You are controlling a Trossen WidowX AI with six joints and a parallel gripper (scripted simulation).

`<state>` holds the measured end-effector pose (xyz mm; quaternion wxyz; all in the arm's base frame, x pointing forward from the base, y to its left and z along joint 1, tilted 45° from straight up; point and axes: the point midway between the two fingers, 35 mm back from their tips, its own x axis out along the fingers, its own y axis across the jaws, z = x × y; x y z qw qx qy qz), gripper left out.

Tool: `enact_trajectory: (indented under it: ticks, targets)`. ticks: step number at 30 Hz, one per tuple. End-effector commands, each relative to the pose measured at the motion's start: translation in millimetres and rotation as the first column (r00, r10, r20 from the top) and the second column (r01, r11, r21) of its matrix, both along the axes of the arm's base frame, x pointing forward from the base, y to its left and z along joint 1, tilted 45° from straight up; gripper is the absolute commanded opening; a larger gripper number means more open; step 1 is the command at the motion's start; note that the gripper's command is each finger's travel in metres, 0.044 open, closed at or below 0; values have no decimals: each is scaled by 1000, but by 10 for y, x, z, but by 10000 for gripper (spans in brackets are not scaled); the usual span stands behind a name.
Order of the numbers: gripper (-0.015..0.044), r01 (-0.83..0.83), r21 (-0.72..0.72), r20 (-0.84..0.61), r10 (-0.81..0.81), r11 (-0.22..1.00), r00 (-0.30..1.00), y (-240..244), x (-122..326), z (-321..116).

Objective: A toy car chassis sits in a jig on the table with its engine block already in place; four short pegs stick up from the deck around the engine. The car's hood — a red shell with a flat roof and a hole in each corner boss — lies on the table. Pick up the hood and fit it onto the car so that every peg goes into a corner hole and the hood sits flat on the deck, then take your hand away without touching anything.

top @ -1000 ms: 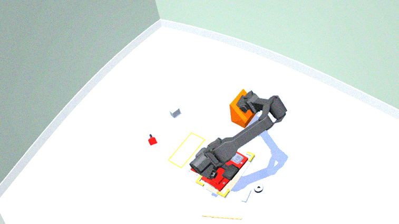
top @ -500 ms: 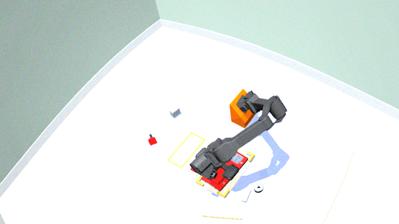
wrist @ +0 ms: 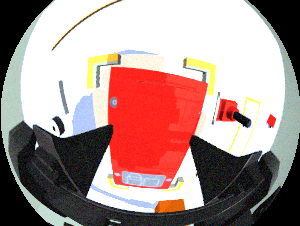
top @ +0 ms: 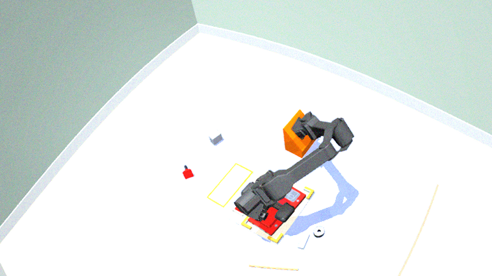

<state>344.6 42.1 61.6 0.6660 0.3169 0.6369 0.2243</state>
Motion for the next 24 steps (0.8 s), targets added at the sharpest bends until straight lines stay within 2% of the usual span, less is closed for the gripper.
enact_trajectory:
  ticks: [1, 10, 24]
  targets:
    - [440, 1, -1, 0, -1, 1000, 1000, -17, 0, 12]
    - [440, 6, 2, 5, -6, 1000, 1000, -488, -67, 477]
    - [440, 6, 2, 5, -6, 1000, 1000, -500, -70, 490]
